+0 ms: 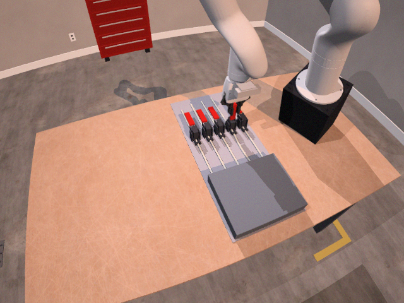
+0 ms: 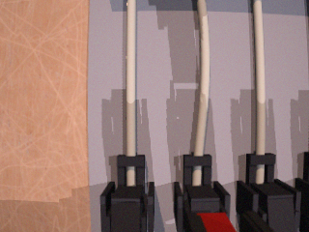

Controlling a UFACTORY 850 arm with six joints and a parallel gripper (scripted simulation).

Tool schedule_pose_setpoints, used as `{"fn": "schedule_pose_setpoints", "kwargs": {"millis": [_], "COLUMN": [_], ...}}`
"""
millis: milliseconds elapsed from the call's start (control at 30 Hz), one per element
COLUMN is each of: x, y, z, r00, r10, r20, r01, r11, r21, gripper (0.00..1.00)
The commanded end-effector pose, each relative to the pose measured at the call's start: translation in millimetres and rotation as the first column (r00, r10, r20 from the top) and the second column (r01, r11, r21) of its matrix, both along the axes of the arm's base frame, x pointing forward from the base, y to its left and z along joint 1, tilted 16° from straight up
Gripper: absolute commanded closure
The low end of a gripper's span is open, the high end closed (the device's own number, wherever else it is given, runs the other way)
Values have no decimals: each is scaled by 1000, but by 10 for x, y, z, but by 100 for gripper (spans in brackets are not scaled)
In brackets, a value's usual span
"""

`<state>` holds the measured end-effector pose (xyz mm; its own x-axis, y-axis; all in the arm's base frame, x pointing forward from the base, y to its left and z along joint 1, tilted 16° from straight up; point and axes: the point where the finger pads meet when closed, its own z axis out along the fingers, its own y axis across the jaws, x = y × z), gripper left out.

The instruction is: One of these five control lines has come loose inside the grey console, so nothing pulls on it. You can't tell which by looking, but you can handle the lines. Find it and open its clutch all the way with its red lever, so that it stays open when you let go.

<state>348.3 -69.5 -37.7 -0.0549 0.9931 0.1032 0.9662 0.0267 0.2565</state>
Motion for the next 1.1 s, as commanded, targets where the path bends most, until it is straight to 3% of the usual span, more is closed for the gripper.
{"fn": "schedule_pose_setpoints", "kwargs": {"millis": [0, 1067], "x": [-1, 20], "y": [87, 389], "z": [-7, -117], "r00": [1000, 1000], "r10": [0, 0], "r20": [0, 0], "r01": [0, 0], "r11": [1000, 1000], "r21": [0, 0], "gripper": [100, 100]}}
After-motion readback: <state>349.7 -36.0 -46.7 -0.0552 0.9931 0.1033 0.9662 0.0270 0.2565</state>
